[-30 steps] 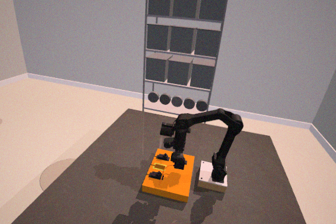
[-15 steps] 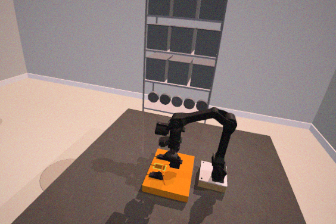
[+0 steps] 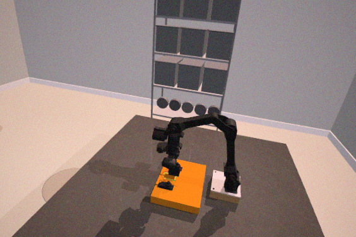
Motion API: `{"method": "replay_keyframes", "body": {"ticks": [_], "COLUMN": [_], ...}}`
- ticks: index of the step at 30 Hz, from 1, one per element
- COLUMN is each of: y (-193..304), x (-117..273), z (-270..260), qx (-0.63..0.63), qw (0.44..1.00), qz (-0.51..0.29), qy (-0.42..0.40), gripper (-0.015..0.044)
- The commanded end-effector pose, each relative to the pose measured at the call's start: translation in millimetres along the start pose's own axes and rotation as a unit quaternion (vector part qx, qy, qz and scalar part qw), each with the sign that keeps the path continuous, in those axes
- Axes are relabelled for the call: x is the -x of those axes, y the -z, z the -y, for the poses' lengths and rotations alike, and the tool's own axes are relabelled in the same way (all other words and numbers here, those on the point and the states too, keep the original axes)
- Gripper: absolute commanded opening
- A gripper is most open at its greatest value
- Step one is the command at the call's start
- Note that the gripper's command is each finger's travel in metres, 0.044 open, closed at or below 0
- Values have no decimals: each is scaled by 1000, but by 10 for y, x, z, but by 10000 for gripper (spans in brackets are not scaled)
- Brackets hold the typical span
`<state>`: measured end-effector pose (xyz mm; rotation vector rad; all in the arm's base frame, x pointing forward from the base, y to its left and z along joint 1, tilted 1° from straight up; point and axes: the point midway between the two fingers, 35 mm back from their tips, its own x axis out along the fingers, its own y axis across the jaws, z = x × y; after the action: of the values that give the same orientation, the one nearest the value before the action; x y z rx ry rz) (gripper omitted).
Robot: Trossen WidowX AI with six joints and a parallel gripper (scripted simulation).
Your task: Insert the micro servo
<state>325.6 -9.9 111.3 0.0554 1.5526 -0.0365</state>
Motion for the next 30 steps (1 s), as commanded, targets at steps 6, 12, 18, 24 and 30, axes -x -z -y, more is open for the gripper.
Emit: {"method": "replay_keyframes", "body": {"ticks": [6, 12, 18, 24, 30], "y": [-230, -236, -242, -244, -244], "x": [18, -44, -140, -179, -179], "z": [6, 6, 7, 7, 7], "qx": [1, 1, 1, 1, 1], "qw": [1000, 1000, 1000, 1000, 1000], "qz": [4, 4, 4, 4, 4], "qy": [1, 1, 1, 1, 1], "gripper": [0, 0, 0, 0, 0]}}
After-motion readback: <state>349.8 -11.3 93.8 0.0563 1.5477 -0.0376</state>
